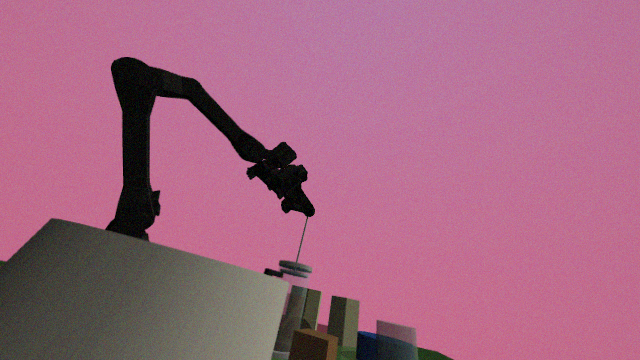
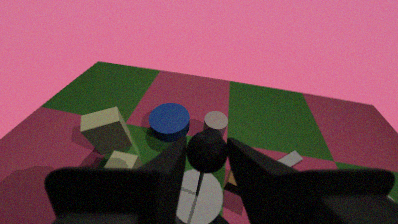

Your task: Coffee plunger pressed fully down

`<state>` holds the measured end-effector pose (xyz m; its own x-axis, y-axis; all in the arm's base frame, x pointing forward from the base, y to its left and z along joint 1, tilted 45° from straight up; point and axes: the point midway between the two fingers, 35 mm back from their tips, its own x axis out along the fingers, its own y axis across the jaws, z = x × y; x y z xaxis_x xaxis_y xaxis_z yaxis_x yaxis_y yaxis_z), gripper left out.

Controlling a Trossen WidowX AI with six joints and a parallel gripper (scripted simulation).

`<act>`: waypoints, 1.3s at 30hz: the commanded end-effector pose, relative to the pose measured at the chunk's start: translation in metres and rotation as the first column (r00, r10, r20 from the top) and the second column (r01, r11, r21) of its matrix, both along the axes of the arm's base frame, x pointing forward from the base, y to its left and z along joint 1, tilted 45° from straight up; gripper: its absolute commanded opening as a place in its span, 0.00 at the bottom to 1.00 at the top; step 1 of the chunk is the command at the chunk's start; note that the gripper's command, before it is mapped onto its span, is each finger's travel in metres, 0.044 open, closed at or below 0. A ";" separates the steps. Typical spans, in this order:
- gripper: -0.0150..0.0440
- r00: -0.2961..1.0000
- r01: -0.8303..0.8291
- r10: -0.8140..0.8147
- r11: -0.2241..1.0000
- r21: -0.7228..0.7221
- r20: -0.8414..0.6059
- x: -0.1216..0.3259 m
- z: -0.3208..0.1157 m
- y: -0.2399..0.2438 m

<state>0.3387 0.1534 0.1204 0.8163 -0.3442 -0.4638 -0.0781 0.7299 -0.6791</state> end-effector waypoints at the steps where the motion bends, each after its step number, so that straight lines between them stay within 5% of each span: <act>1: 0.48 1.000 -0.002 0.002 1.000 -0.004 -0.003 0.000 -0.001 0.000; 39: 0.48 1.000 0.000 0.000 1.000 -0.001 -0.007 0.004 -0.047 -0.036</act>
